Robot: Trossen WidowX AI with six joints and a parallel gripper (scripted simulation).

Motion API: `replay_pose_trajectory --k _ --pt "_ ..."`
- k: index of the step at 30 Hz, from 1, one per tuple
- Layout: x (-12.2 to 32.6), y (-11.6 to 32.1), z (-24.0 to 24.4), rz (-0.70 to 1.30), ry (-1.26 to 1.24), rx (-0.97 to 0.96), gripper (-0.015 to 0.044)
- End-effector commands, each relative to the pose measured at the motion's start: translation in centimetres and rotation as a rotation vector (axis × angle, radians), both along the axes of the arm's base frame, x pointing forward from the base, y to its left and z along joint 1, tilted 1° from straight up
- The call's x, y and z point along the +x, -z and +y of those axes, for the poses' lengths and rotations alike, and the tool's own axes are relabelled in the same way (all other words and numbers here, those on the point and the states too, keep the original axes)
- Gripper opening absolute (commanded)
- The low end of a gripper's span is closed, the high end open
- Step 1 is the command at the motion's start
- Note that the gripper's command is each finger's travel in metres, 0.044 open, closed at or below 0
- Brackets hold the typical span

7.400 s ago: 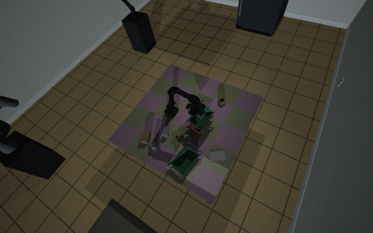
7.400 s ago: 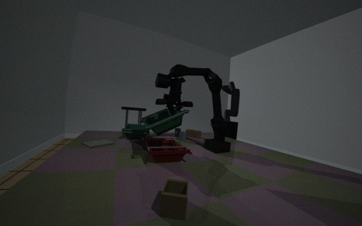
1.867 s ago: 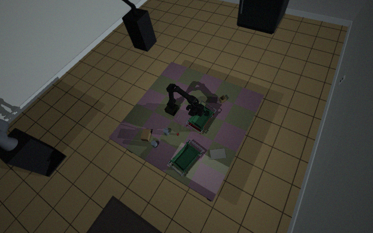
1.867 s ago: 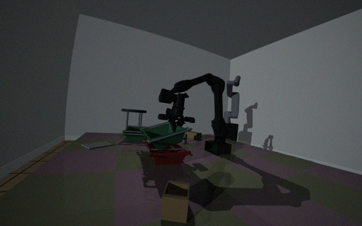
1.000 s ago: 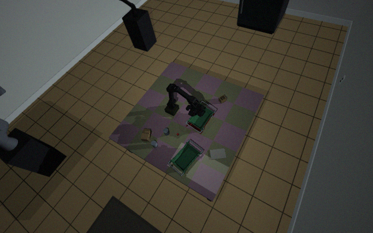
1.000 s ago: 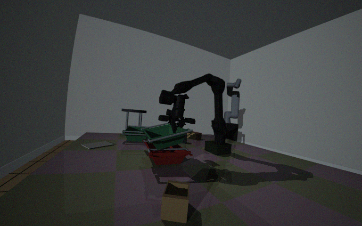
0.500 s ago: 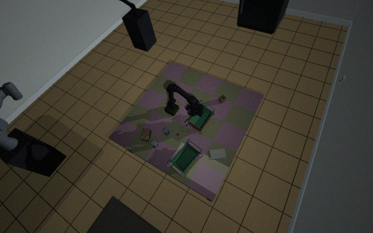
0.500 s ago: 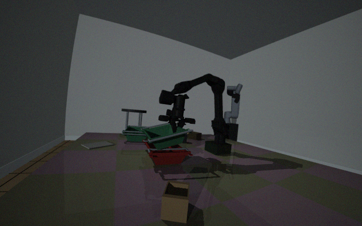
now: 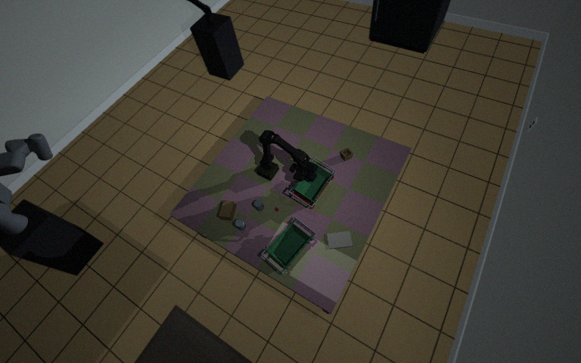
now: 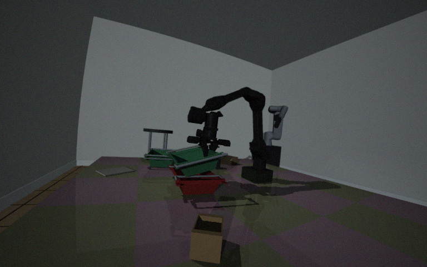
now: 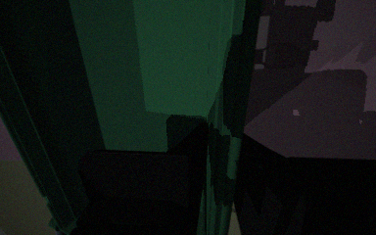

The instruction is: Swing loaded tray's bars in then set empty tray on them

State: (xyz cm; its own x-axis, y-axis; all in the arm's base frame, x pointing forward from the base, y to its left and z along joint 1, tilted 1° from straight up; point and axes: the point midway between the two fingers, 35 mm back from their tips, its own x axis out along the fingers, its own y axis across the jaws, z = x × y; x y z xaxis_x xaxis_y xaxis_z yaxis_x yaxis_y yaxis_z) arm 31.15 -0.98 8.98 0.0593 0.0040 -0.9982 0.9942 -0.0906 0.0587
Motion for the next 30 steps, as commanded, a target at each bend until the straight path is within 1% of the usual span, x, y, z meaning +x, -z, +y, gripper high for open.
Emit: replay_pose_trajectory --k 1,5,14,30 --pt "-0.5 0.6 0.1 0.027 0.004 0.004 0.0" --pt "0.0 0.0 0.0 0.001 0.0 0.0 0.0" --pt "-0.7 1.3 0.1 0.026 0.004 0.004 0.0" --pt "-0.7 1.3 0.1 0.027 0.004 0.004 0.0"
